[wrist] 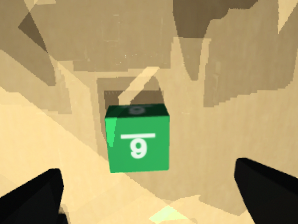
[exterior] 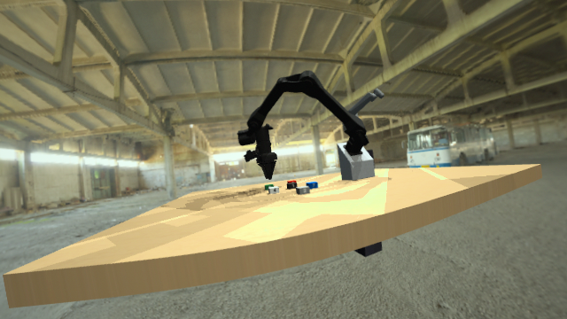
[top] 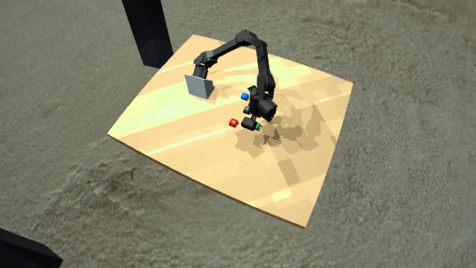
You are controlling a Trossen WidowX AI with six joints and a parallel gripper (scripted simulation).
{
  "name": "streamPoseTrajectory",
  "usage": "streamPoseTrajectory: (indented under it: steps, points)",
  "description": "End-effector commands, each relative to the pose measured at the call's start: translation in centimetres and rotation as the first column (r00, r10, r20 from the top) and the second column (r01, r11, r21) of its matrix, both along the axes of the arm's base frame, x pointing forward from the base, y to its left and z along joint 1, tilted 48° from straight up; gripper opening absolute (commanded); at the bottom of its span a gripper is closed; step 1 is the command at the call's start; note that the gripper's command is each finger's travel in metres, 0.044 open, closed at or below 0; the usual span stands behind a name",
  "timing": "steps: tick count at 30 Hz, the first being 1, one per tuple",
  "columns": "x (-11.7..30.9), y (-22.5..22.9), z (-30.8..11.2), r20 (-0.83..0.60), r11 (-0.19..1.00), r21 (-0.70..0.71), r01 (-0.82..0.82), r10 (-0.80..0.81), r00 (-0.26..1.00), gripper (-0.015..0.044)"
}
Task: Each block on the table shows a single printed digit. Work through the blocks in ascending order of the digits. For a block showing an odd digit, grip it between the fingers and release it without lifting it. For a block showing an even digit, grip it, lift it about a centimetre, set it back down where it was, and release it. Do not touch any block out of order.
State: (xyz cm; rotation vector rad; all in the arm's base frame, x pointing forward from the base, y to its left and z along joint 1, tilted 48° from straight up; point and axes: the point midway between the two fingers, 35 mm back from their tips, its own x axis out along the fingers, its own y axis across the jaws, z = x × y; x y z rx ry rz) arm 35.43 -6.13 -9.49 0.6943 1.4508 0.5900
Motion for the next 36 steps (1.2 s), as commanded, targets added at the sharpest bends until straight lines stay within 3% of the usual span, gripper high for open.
streamPoseTrajectory:
  steps: [1,25,36]
  points:
    - [0.1,-0.3,-0.2,0.008,1.000,0.002,0.022,-0.022,1.000,0.0400]
    - [0.3,2.3,-2.6,0.008,1.000,0.004,0.022,-0.022,1.000,0.0400]
    - [0.3,2.3,-2.6,0.008,1.000,0.004,0.022,-0.022,1.000,0.0120]
